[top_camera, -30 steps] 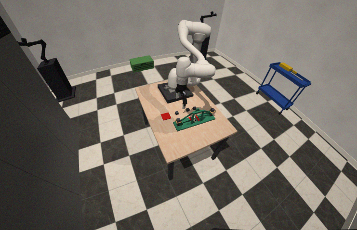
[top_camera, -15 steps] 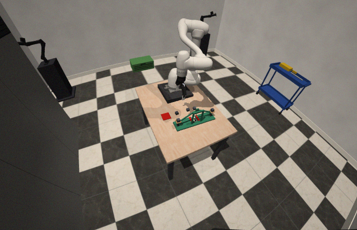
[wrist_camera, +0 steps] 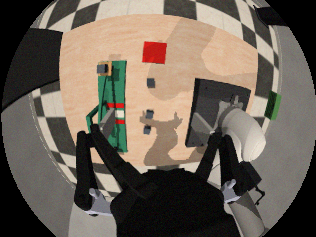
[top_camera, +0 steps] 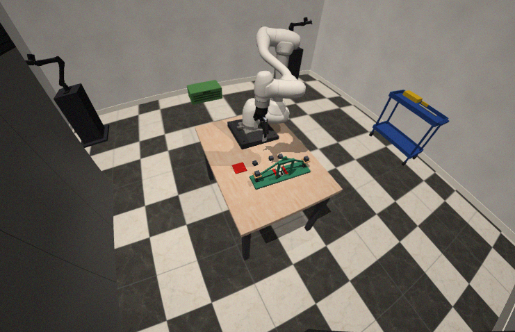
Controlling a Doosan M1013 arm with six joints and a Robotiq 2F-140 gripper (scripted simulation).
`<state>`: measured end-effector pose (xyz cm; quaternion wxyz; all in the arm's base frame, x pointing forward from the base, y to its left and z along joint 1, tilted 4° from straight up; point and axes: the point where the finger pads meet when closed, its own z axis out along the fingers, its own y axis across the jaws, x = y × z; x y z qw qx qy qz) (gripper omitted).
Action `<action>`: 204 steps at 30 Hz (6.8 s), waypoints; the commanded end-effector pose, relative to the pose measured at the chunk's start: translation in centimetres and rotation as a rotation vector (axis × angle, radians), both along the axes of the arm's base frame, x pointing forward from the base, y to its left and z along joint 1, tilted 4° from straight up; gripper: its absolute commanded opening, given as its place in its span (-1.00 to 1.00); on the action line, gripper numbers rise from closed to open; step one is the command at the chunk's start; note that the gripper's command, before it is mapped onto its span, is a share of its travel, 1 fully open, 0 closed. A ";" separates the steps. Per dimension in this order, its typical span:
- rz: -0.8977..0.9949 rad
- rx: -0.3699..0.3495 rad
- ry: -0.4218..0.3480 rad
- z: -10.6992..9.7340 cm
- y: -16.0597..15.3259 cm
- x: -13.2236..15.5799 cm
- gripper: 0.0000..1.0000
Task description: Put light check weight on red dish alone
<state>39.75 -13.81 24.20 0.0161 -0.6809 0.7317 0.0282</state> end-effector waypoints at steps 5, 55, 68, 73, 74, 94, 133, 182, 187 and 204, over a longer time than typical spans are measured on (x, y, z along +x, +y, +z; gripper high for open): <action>0.002 0.000 0.006 -0.1 0.3 -0.3 1.00; 0.002 0.000 0.006 -0.1 0.3 -0.3 1.00; 0.035 0.001 0.004 -7.5 -0.7 0.5 1.00; 0.068 0.002 0.002 -14.6 -1.2 0.2 1.00; 0.079 0.001 0.001 -16.8 -1.2 -0.1 1.00; 0.085 0.001 0.001 -18.1 -1.2 -0.3 -0.30; 0.085 0.001 0.001 -19.2 -1.2 -0.3 -0.30; 0.085 0.001 0.001 -23.3 -0.9 -0.4 -0.30; 0.085 0.001 0.001 -23.3 -0.9 -0.4 -0.30; 0.085 0.001 0.001 -23.3 -0.9 -0.4 -0.30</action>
